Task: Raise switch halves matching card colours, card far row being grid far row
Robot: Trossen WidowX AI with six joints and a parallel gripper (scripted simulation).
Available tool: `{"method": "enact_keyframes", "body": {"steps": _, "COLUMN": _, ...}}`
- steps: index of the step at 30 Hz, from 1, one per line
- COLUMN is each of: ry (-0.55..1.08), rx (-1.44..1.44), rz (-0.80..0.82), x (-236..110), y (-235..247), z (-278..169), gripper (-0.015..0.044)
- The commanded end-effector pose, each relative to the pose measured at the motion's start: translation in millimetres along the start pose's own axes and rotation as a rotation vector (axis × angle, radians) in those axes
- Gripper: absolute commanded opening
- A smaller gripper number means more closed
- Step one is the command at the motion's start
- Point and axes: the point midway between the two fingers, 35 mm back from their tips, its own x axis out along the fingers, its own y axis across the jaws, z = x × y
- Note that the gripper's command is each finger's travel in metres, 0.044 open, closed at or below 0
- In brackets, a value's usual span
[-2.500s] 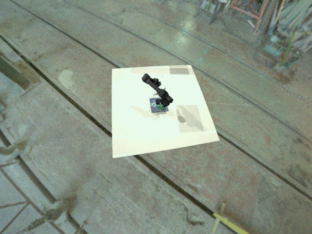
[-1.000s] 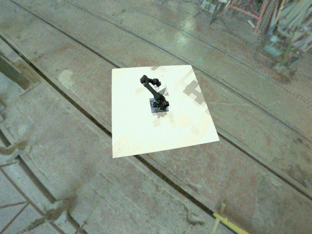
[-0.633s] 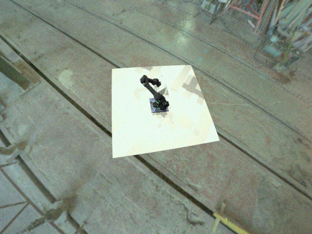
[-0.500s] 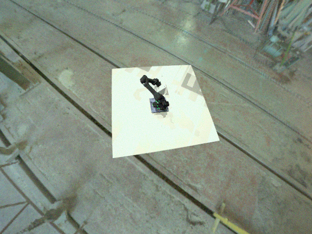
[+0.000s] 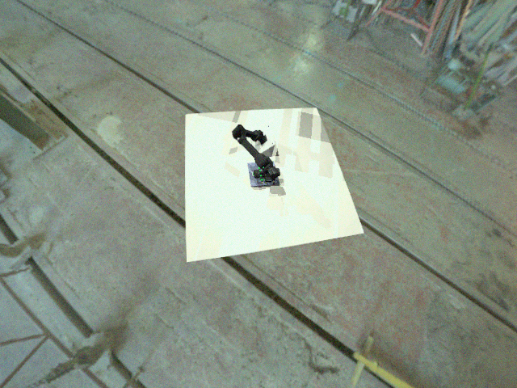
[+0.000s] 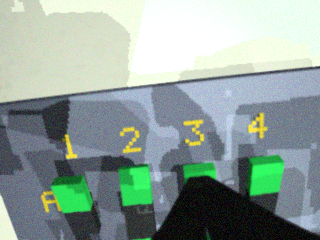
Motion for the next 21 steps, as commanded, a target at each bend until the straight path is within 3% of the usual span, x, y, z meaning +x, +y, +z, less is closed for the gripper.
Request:
{"method": "enact_keyframes", "body": {"steps": 1, "ry": 0.000, "rx": -0.005, "rz": -0.005, "x": 1.4, "y": -0.6, "z": 0.0, "gripper": 0.0000}}
{"method": "enact_keyframes", "body": {"steps": 21, "ry": 0.000, "rx": -0.005, "rz": -0.005, "x": 4.1, "y": -0.7, "z": 0.0, "gripper": 0.0000}}
